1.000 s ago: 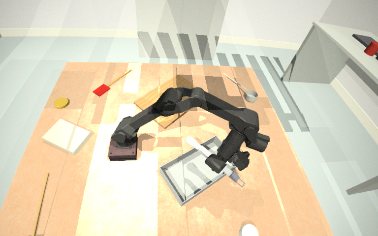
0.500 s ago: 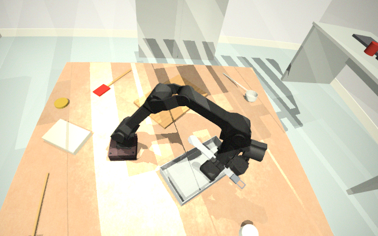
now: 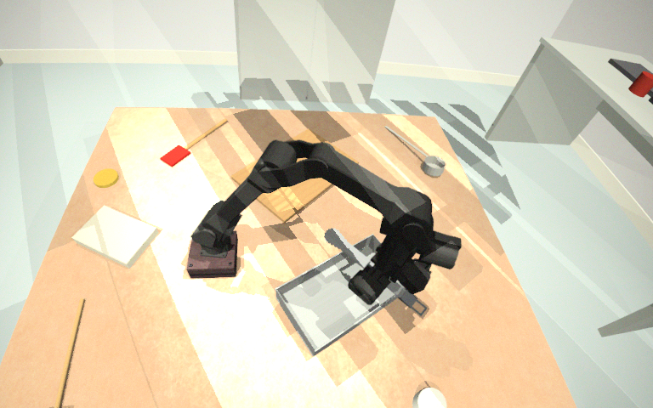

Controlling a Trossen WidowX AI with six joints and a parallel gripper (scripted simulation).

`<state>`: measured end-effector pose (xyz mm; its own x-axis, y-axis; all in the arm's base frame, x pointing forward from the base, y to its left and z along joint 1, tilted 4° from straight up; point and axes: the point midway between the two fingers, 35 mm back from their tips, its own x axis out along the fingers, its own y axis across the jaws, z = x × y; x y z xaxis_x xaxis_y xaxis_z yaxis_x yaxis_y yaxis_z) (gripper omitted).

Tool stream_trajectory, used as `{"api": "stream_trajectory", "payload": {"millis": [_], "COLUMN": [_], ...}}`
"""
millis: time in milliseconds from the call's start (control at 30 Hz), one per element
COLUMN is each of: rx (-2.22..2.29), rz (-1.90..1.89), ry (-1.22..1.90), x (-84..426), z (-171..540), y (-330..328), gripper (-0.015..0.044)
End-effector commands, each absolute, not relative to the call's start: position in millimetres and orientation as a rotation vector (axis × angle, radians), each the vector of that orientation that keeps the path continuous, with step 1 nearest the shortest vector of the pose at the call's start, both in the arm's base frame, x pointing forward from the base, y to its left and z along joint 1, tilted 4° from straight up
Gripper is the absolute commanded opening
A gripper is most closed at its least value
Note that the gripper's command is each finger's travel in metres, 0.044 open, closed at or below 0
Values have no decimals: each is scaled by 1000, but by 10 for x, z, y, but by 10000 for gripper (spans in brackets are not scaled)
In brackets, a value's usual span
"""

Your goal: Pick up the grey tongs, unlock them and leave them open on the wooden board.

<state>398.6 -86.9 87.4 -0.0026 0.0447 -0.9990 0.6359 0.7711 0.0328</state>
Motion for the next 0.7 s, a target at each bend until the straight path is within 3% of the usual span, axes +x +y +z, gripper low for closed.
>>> {"api": "stream_trajectory", "payload": {"millis": [0,667], "rx": [511,182], "rz": [-439,-81], "ry": [1524,1559], "x": [4044,3958], "z": [969,1352], "y": [-603,785], "gripper": [-150,-150]}}
